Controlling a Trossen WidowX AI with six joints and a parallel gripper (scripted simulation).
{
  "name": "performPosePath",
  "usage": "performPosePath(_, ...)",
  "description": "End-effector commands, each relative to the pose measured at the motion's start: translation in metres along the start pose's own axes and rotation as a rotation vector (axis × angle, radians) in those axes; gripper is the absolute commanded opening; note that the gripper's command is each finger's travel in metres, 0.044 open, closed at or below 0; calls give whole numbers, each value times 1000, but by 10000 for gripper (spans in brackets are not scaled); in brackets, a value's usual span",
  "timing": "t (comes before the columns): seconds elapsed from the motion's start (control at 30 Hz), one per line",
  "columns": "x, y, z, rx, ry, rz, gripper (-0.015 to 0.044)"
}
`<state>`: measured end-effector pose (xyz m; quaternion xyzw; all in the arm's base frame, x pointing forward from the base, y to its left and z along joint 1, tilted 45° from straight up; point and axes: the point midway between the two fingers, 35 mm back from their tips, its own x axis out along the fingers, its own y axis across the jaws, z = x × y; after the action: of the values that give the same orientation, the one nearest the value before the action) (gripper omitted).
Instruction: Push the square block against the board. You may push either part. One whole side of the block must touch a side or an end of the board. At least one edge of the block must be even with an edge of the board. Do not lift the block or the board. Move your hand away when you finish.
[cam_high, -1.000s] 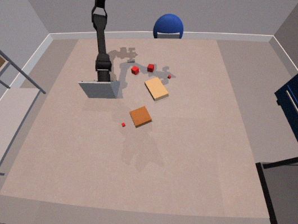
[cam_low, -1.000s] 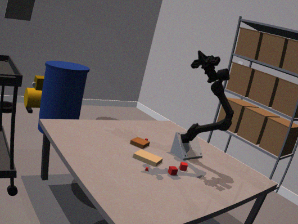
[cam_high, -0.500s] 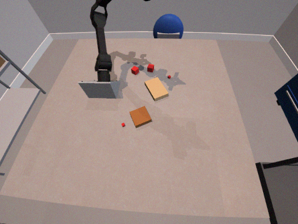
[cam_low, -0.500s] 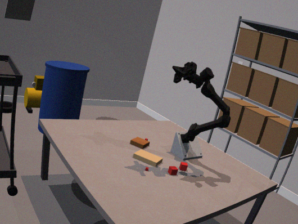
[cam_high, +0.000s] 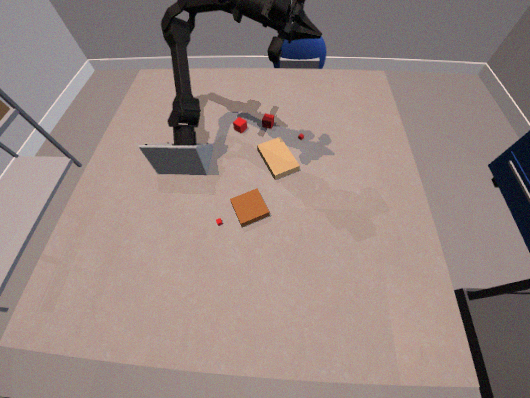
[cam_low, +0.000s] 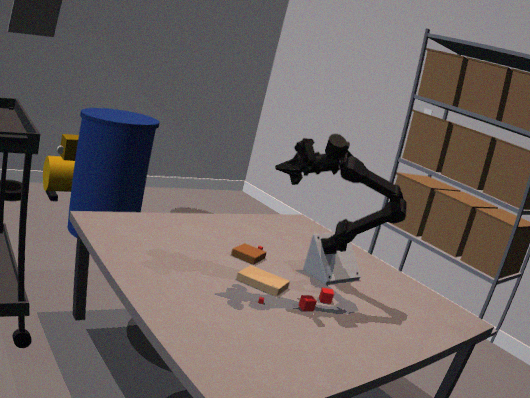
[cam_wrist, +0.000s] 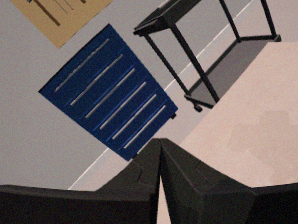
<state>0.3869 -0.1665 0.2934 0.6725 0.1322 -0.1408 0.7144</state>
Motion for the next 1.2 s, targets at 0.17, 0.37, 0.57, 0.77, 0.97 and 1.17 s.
performPosePath(0.17,30,-54,-71,25,242,-179,0)
performPosePath(0.37,36,-90,-121,38,403,-303,0)
performPosePath(0.57,32,-125,-169,49,558,-432,0)
performPosePath(0.77,19,-159,-214,58,705,-567,0)
performPosePath(0.97,-3,-190,-254,67,843,-707,0)
performPosePath(1.17,-30,-218,-287,75,965,-848,0)
